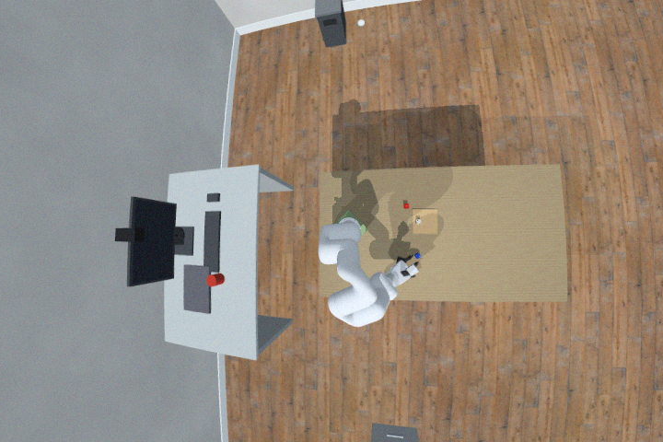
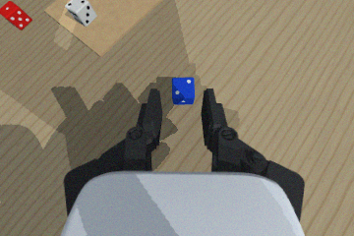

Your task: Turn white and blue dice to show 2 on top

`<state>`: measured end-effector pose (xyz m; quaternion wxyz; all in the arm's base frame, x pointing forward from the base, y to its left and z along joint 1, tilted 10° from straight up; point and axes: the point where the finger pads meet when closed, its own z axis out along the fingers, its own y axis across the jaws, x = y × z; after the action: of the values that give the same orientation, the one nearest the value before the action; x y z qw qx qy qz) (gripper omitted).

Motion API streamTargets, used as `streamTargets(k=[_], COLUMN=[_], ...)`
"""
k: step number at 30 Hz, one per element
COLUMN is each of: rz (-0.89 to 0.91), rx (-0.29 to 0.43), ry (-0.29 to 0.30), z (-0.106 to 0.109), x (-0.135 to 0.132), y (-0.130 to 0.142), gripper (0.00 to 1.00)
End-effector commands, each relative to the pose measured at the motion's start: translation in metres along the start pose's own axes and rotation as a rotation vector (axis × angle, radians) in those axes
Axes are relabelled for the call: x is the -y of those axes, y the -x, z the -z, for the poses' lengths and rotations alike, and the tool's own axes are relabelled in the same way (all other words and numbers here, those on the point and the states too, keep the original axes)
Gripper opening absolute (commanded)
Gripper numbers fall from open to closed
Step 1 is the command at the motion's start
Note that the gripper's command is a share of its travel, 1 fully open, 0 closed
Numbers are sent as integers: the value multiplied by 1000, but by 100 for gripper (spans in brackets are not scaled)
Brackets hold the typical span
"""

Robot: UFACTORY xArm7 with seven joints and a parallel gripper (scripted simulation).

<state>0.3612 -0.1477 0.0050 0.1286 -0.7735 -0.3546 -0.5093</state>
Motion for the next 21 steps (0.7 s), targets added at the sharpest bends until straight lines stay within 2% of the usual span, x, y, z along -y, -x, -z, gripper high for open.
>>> streamTargets(k=[1, 8, 17, 19, 21], rz=[3, 3, 2, -3, -15], rx=[1, 1, 5, 27, 80], ry=[1, 1, 0, -6, -18], z=[10, 22, 24, 26, 31], x=[-1, -1, -1, -3, -6], y=[-18, -40, -43, -42, -40], gripper=[42, 42, 42, 42, 42])
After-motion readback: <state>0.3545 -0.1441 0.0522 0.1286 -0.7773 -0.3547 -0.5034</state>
